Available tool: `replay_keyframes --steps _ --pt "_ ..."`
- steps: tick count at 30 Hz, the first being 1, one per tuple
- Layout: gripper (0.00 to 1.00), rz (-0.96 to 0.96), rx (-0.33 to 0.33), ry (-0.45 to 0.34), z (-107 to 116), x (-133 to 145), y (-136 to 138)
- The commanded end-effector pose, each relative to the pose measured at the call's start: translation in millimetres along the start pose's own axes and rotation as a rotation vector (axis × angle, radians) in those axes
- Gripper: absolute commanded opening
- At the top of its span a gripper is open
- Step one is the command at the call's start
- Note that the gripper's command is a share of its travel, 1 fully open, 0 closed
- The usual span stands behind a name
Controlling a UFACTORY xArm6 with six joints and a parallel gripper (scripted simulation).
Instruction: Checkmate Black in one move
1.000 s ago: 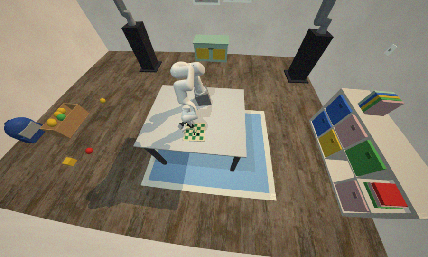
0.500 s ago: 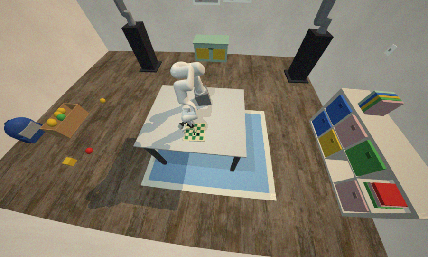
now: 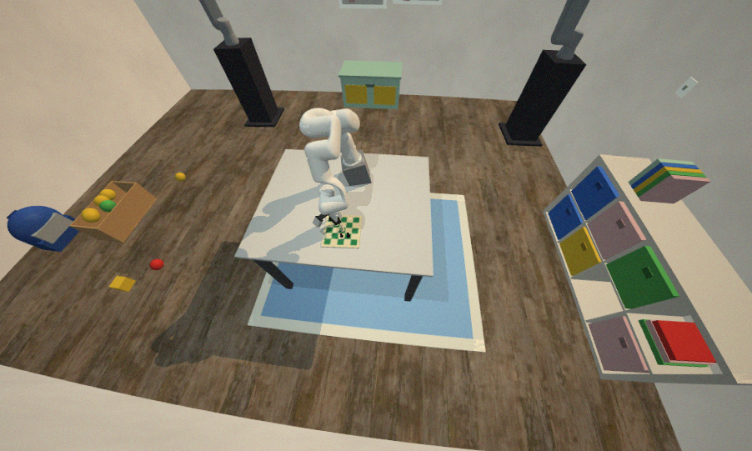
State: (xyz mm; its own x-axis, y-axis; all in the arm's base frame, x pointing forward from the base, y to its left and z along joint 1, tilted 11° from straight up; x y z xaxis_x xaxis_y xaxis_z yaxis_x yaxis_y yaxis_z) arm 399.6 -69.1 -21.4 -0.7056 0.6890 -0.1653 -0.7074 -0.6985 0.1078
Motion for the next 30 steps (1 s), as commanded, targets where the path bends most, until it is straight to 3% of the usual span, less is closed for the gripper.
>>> replay_keyframes --steps 1,30 --pt "0.0 0.0 -0.002 0.002 0.9 -0.9 -0.8" --pt "0.0 0.0 -0.002 0.002 -3.0 -0.9 -0.8"
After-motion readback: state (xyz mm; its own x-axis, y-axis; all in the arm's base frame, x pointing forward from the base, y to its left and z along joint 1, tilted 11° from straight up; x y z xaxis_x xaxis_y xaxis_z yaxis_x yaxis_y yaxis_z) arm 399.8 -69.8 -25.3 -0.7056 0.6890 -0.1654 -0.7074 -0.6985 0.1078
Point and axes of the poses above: the point where the finger pads meet when closed, its own z axis back along the fingers, its own y axis across the jaws, x = y × z, the point moved 6 cm from there along z, back along the fingers, and after that the axes turned 1 degree about -z, right-handed, at the moved point
